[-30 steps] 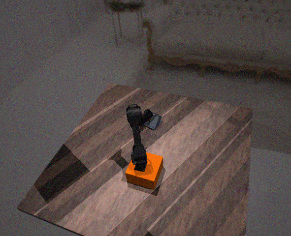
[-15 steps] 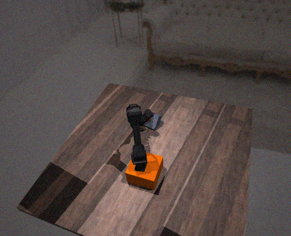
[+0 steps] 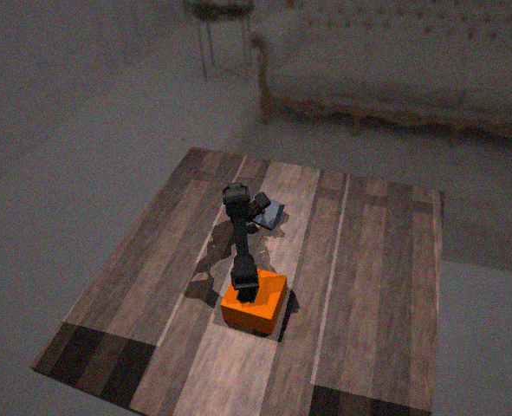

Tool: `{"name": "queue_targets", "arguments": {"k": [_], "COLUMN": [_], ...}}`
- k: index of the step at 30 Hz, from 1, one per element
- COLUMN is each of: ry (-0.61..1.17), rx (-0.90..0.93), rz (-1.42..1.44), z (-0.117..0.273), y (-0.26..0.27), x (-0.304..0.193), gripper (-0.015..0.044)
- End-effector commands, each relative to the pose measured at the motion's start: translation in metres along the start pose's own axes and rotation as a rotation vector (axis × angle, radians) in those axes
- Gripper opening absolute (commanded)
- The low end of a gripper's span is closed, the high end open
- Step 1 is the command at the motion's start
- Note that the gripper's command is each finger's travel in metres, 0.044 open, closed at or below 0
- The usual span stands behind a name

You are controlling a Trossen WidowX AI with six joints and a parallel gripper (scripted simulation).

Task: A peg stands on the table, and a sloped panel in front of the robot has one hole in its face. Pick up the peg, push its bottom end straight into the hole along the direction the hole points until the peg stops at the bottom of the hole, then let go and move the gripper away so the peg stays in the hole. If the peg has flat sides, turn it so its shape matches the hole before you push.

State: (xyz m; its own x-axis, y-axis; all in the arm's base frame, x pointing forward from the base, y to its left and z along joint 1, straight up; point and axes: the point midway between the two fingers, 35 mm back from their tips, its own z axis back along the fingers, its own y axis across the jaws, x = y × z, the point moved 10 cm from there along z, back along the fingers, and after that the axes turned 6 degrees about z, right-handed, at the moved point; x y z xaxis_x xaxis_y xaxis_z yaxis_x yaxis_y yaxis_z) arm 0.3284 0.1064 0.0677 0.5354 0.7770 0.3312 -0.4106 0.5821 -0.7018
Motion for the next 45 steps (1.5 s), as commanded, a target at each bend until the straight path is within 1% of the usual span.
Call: {"name": "queue_targets", "arguments": {"k": [1, 25, 41, 45], "ry": [-0.005, -0.006, 0.0, 0.0], "rx": [-0.001, -0.001, 0.0, 0.0], "rz": [0.003, 0.003, 0.0, 0.0], "z": [-0.002, -0.014, -0.015, -0.015], "y": [-0.001, -0.001, -0.001, -0.001], "x": [0.001, 0.002, 0.001, 0.001], "gripper": [0.0, 0.0, 0.0, 0.0105]}}
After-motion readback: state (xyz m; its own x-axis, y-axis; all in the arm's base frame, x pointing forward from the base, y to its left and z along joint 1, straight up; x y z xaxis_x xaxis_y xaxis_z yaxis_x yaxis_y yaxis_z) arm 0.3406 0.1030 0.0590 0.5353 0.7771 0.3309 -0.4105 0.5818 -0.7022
